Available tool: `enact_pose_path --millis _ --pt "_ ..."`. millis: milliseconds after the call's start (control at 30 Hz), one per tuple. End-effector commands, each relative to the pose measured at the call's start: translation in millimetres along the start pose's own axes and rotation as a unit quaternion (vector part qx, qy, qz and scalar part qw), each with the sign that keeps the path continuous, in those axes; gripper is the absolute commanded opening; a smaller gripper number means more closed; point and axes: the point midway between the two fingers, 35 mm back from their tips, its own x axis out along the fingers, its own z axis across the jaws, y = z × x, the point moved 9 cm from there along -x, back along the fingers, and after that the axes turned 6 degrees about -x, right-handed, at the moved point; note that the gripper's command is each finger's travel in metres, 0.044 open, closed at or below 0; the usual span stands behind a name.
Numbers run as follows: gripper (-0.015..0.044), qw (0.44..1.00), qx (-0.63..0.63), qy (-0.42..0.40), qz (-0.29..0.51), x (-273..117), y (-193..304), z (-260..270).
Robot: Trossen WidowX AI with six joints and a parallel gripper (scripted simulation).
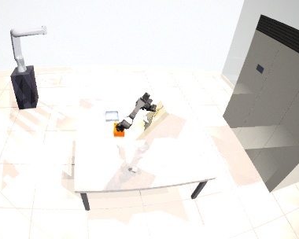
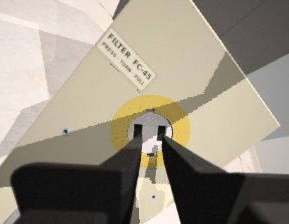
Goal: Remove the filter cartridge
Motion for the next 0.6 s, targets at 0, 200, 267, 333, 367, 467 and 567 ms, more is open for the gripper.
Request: enact_pose_path --millis 0,200,267,333,367,467,567 --pt "0.0089 1.000 -0.002 -0.001 -0.001 6.4 1.4 0.6" --pt "0.0089 1.000 -0.002 0.000 -0.001 8.7 2.1 1.1" --pt "0.0089 1.000 -0.002 0.000 -0.001 8.7 2.0 1.4" --pt "0.0089 1.000 -0.002 0.000 -0.001 8.7 1.9 1.6" --pt "0.0089 1.000 -0.002 0.000 -0.001 8.7 1.8 1.7" --pt "0.0089 1.000 -0.002 0.000 -0.001 8.7 1.5 1.7" --pt "0.0089 1.000 -0.002 0.000 -0.001 8.7 1.2 1.6"
